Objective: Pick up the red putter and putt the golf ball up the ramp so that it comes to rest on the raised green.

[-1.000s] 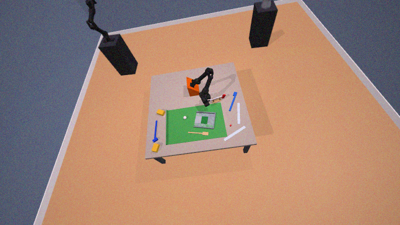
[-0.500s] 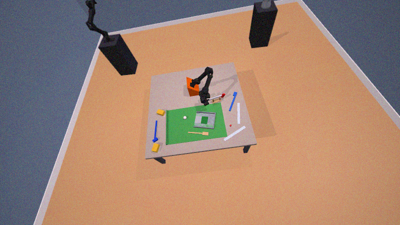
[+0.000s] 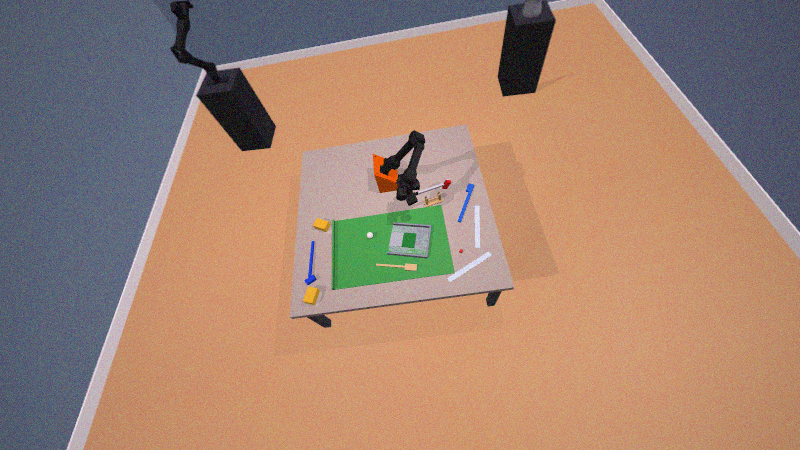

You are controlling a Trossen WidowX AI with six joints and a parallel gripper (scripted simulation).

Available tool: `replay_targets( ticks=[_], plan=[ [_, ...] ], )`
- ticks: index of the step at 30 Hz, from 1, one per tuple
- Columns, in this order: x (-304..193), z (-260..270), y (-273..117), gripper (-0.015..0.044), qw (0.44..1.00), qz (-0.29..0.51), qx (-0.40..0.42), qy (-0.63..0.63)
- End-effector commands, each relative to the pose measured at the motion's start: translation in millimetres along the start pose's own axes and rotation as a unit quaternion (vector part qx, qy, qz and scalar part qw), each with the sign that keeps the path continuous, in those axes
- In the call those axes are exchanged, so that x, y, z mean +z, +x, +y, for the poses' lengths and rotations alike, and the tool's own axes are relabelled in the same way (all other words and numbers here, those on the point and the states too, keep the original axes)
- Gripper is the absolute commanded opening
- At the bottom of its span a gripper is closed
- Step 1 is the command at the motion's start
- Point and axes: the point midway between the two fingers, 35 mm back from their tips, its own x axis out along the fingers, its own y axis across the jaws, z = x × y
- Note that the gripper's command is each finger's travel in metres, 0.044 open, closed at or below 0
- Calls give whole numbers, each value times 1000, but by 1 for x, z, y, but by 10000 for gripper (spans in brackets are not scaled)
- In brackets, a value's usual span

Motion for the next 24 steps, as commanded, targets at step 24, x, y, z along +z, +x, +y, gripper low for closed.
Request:
replay_targets(
  ticks=[24],
  plan=[
    [-147,14,-57,0,891,84,-74,441]
  ],
)
